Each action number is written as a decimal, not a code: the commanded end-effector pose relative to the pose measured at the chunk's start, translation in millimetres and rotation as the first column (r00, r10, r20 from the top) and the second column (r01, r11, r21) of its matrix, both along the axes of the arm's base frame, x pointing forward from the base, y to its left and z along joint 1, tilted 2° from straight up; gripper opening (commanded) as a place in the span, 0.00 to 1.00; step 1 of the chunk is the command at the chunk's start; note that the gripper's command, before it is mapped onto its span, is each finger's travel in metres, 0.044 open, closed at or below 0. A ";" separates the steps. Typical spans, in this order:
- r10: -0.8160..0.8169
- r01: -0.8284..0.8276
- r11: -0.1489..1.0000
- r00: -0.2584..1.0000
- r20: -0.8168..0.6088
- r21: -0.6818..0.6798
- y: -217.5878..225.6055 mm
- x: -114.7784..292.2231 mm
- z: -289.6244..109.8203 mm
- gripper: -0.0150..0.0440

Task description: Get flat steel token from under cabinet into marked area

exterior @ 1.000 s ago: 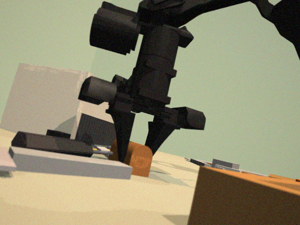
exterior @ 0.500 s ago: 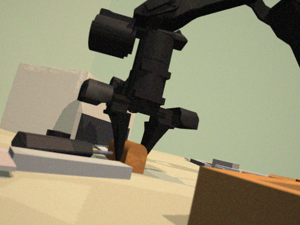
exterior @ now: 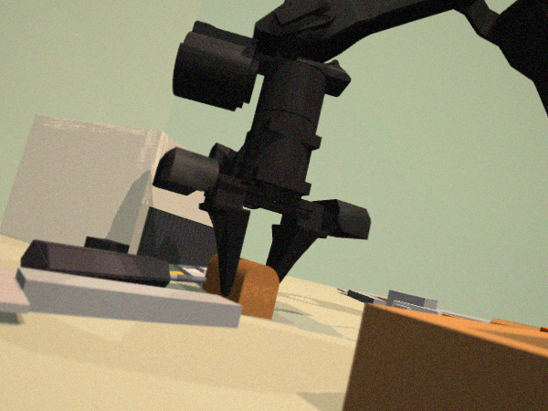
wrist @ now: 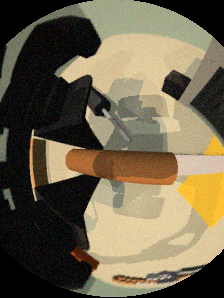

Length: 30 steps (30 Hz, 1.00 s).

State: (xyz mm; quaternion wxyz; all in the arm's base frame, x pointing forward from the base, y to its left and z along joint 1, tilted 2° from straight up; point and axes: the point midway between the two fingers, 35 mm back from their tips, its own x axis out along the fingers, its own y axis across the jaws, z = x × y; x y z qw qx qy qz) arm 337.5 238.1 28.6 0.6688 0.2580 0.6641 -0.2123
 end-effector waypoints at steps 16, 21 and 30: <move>0.002 -0.002 1.000 1.000 -0.003 -0.006 20.7 -25.3 -0.8 0.25; 0.002 -0.002 1.000 1.000 -0.004 -0.005 27.1 -32.3 -0.7 0.25; 0.002 -0.002 1.000 1.000 -0.005 -0.004 38.6 -44.9 -0.5 0.25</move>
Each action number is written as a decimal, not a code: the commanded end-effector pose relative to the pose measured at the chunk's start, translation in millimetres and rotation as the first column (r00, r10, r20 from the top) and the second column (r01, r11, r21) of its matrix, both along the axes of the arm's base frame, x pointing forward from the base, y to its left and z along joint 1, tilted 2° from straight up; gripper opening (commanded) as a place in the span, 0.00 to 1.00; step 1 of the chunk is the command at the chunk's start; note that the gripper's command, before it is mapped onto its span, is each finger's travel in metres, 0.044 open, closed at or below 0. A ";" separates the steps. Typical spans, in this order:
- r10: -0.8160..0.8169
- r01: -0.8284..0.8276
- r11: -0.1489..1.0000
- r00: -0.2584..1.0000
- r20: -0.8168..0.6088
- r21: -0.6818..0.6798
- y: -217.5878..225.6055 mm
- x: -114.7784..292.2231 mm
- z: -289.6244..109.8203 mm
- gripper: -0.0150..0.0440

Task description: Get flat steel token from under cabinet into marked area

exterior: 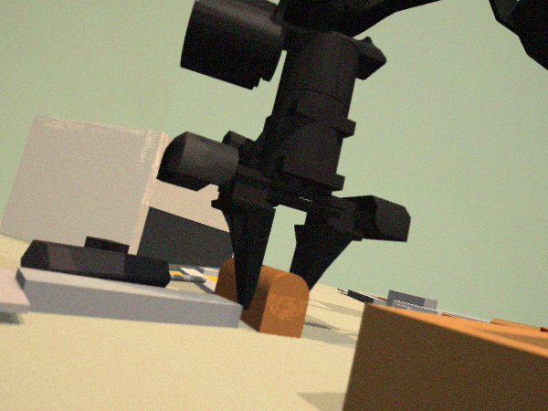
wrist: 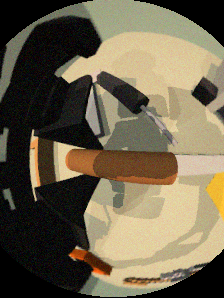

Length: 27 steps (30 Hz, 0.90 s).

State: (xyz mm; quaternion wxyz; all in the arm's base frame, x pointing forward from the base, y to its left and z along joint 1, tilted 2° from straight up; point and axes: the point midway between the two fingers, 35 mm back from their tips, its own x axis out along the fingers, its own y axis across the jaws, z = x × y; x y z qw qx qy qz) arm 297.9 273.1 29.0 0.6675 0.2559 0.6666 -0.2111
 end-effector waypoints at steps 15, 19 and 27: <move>-0.003 0.003 1.000 1.000 -0.002 -0.002 22.5 -26.5 -0.5 0.25; -0.003 0.003 1.000 1.000 -0.002 -0.002 27.7 -32.4 -0.5 0.25; 0.001 -0.001 1.000 1.000 -0.004 0.001 28.7 -32.9 1.1 0.25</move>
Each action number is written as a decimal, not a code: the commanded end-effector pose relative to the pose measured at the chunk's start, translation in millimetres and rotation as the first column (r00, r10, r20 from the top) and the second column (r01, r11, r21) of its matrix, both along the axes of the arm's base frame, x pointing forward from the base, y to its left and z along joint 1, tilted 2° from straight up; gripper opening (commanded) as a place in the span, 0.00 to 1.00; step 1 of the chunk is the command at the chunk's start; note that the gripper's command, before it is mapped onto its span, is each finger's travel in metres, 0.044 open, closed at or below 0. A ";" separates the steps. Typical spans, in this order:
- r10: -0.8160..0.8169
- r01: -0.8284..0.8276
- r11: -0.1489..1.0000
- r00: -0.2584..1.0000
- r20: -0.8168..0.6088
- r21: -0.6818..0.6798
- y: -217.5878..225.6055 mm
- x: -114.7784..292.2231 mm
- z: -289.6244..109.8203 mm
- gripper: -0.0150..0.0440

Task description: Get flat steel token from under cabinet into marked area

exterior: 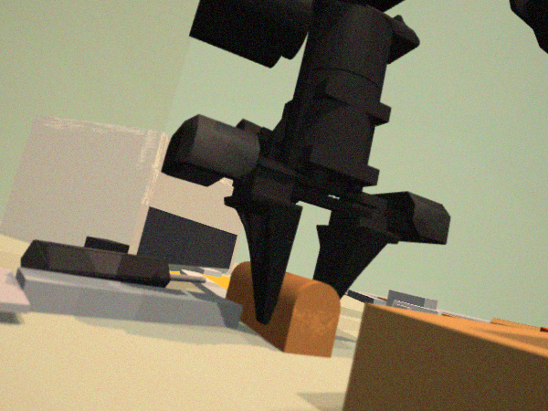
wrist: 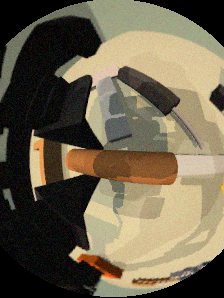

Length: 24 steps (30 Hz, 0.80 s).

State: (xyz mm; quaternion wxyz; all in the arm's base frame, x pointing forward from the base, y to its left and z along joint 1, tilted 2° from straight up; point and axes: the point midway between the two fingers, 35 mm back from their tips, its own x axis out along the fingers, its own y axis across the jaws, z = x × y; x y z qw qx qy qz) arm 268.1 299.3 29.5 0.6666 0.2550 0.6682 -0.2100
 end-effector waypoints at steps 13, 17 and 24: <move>-0.002 0.002 1.000 1.000 -0.001 -0.001 14.9 -18.4 3.0 0.25; -0.002 0.002 1.000 1.000 -0.001 -0.001 18.9 -23.2 3.4 0.25; -0.002 0.002 1.000 1.000 -0.002 -0.001 25.8 -31.5 4.1 0.25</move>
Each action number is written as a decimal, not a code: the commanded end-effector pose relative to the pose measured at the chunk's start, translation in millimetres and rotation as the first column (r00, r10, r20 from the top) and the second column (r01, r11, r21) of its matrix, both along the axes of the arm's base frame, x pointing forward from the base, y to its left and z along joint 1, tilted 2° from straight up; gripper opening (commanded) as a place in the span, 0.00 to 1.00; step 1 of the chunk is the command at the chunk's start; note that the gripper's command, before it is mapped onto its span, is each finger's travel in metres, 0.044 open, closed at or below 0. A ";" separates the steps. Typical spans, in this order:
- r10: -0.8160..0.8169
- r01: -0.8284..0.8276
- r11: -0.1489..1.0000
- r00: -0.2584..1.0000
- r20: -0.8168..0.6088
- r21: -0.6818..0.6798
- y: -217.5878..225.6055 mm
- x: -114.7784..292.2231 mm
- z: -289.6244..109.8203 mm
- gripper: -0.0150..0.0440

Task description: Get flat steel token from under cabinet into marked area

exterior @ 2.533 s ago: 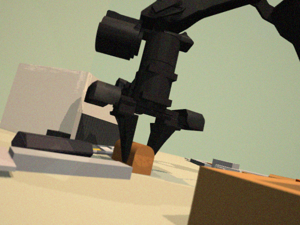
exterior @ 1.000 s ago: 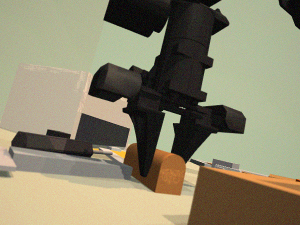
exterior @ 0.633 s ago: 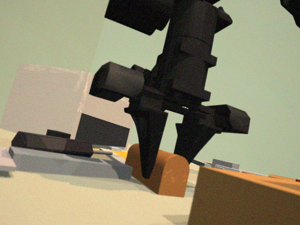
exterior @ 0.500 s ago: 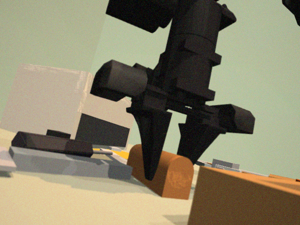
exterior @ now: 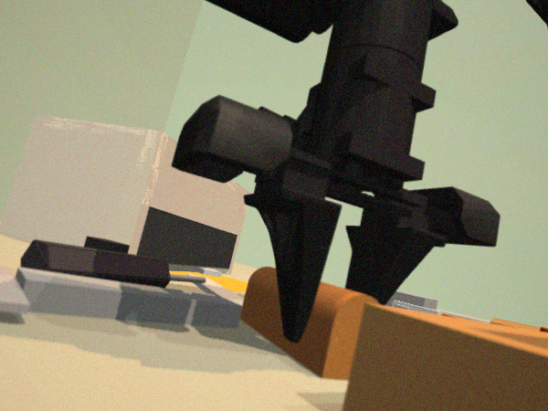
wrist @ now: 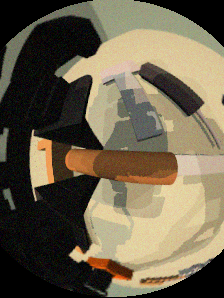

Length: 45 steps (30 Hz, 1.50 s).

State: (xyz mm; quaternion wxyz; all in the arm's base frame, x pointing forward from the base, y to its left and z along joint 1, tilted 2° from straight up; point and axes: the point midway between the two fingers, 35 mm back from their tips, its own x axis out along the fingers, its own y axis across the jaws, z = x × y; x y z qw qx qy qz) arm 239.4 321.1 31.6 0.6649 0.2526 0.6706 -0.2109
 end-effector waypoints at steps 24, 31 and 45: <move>-0.004 0.004 1.000 1.000 0.004 0.002 1.1 -14.9 1.8 0.25; -0.004 0.004 1.000 1.000 0.004 0.001 -3.8 -16.8 1.4 0.25; -0.004 0.004 1.000 1.000 0.003 0.000 -13.6 -20.7 0.6 0.25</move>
